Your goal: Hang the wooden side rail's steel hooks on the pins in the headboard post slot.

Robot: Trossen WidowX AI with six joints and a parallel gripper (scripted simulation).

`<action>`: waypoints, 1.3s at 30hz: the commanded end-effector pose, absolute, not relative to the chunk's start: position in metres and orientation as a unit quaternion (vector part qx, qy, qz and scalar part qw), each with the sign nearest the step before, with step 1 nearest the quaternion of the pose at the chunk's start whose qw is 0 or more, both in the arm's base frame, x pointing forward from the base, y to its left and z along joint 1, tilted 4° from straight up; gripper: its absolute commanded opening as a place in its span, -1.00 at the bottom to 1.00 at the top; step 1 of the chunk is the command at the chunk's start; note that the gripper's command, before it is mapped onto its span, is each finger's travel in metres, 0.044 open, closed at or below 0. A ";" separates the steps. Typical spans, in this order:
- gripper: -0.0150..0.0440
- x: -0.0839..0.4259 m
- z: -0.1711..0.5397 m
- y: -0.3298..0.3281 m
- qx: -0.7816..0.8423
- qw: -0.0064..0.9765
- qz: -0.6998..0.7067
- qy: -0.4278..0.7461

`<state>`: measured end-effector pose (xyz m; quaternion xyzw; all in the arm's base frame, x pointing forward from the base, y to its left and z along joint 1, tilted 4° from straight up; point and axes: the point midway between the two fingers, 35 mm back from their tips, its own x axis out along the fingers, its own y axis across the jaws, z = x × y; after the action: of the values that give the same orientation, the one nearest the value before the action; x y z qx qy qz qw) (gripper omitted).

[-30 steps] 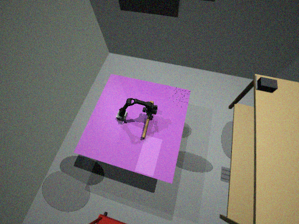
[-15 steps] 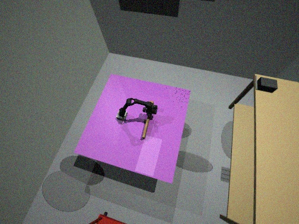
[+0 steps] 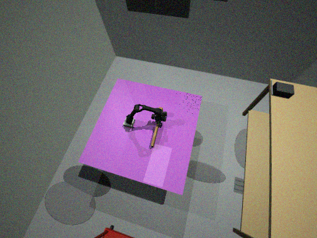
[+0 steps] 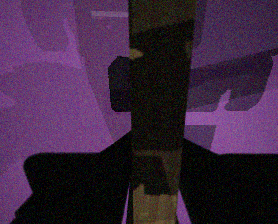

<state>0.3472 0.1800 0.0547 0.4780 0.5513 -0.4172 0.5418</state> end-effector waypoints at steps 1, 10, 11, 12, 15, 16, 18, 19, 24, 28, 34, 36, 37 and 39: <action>-0.49 0.348 0.054 0.181 0.480 0.541 -0.415 0.552; -0.49 0.348 0.053 0.181 0.480 0.541 -0.415 0.552; -0.49 0.348 0.053 0.181 0.480 0.541 -0.415 0.552; -0.49 0.348 0.053 0.181 0.480 0.541 -0.415 0.552; -0.49 0.348 0.052 0.181 0.480 0.541 -0.415 0.552; -0.49 0.348 0.052 0.181 0.480 0.541 -0.415 0.552; -0.49 0.348 0.052 0.181 0.480 0.541 -0.415 0.552; -0.49 0.348 0.051 0.181 0.480 0.541 -0.415 0.552; -0.49 0.348 0.051 0.181 0.480 0.541 -0.415 0.552; -0.49 0.348 0.050 0.181 0.480 0.541 -0.415 0.552; -0.49 0.348 0.049 0.181 0.480 0.541 -0.415 0.552; -0.49 0.348 0.049 0.181 0.480 0.541 -0.415 0.552; -0.49 0.348 0.048 0.181 0.480 0.541 -0.415 0.552; -0.49 0.348 0.048 0.181 0.480 0.541 -0.415 0.552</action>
<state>0.3476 0.1807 0.0483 0.4781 0.5511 -0.4170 0.5421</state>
